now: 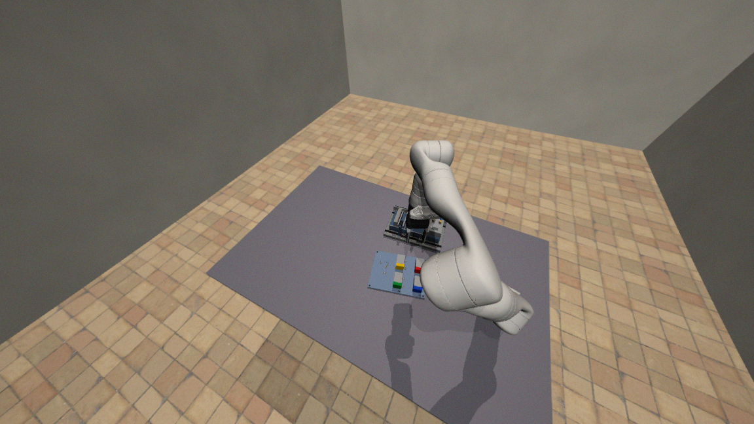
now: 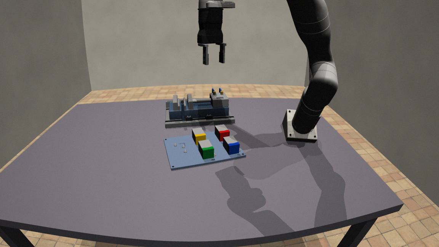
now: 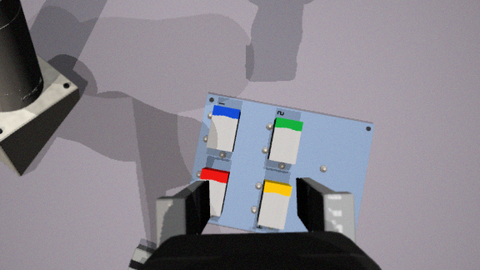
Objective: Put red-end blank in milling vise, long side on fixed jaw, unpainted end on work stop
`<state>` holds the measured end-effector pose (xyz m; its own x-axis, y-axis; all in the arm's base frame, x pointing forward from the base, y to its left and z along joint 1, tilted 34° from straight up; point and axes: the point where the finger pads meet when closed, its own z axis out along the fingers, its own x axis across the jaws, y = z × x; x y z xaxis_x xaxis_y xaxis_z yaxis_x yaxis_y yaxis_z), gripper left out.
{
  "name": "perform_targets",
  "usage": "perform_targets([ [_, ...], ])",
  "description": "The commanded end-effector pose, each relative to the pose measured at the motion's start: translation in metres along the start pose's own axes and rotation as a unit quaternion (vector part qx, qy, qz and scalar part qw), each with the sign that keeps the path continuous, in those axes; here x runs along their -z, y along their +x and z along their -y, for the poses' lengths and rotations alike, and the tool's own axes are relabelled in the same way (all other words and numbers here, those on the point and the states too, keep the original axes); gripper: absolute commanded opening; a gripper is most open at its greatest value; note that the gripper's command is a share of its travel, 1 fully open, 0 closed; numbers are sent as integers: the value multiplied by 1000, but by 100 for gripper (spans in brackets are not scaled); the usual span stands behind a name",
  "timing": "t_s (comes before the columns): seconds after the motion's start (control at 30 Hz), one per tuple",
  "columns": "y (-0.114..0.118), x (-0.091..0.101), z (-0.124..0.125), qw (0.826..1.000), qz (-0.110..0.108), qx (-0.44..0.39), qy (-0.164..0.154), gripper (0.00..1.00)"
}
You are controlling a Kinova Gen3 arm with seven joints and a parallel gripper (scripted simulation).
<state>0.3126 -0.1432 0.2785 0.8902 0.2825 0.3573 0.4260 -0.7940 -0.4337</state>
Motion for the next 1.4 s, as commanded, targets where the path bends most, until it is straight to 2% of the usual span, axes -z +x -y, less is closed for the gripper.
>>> perform_targets([
  [0.0, 0, 1, -1, 1000, -1, 7, -1, 100],
  [0.53, 0, 2, 0, 994, -1, -108, -1, 100],
  [1.37, -1, 3, 0, 994, -2, -107, -1, 100],
])
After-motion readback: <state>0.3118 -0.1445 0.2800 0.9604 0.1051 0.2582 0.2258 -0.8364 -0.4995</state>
